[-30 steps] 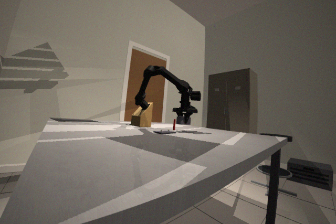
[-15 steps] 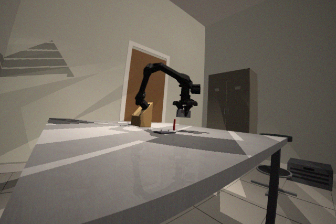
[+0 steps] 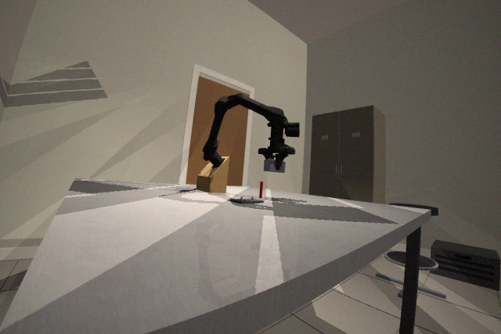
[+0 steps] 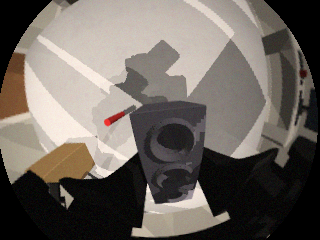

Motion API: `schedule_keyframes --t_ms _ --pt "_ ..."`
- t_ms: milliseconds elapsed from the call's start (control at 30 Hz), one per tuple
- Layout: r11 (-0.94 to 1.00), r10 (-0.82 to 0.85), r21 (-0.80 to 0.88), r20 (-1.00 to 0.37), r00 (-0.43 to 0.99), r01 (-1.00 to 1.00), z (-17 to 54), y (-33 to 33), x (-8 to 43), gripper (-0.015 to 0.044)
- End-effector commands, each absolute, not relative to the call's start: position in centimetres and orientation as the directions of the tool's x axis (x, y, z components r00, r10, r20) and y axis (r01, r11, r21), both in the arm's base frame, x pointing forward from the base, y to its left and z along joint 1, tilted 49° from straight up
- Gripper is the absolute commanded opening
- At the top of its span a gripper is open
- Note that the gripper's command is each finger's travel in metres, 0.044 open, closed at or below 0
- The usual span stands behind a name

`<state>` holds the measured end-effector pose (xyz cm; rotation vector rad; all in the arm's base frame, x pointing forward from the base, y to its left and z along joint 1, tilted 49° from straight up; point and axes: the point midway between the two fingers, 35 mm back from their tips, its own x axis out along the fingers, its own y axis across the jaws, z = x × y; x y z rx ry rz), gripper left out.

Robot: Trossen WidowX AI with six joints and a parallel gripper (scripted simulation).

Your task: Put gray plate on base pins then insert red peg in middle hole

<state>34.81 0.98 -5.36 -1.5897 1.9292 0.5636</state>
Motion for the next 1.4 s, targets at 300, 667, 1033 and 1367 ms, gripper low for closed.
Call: schedule_keyframes --t_ms 300,667,1033,1367 --pt "0.186 -0.726 -0.020 -0.676 -0.124 -0.982 -3.8 -2.5 35.1 0.0000" --pt "0.170 -0.724 -0.005 -0.679 -0.122 -0.985 -2.7 -5.8 34.9 0.0000" --pt "0.156 -0.728 0.010 -0.675 -0.122 -0.988 -1.5 -9.1 34.3 0.0000" --pt "0.146 -0.734 0.024 -0.667 -0.125 -0.989 -0.4 -11.9 33.3 0.0000"
